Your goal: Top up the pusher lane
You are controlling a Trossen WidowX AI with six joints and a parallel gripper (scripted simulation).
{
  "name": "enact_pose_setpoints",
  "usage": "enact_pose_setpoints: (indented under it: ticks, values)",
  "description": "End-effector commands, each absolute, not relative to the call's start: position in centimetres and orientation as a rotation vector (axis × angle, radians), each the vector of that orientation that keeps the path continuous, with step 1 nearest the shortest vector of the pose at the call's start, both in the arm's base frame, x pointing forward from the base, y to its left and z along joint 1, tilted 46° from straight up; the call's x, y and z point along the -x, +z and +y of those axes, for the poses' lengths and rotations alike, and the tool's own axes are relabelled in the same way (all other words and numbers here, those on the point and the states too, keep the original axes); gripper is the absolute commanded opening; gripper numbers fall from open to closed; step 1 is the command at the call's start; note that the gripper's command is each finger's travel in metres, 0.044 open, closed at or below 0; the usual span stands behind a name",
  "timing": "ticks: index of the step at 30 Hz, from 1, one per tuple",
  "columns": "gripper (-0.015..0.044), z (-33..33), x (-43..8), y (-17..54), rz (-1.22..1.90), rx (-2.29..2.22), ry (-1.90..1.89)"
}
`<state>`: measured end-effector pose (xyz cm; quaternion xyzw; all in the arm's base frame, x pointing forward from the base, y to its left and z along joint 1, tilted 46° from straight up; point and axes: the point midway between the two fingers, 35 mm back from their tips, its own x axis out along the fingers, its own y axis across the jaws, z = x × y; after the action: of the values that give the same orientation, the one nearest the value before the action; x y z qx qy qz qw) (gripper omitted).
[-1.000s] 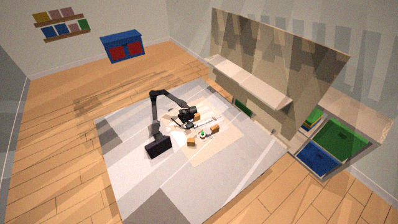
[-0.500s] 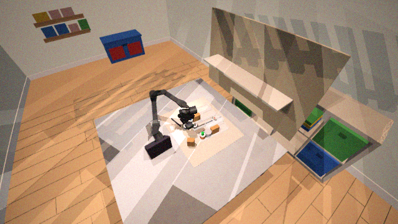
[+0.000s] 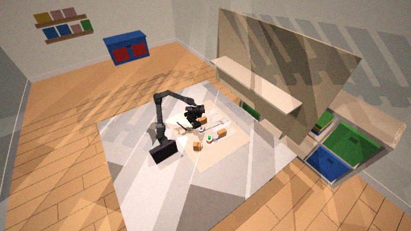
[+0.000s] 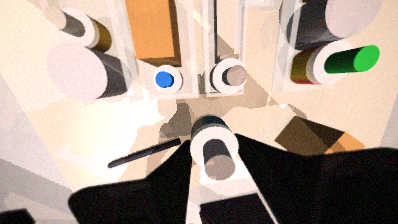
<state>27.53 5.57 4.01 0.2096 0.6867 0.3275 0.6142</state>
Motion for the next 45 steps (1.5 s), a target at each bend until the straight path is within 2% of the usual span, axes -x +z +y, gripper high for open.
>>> enact_pose_setpoints:
  ticks: [1, 9, 18, 45]
  values:
    - [0.0, 4.2, -28.1, 6.0, 1.577, -0.478, 0.764]
    - [0.0, 3.3, -28.4, 7.3, 1.576, -0.482, 0.771]
    - [0.0, 4.2, -28.8, 1.0, 1.61, -0.539, 0.711]
    - [0.0, 5.9, -28.8, -0.7, 1.61, -0.541, 0.711]
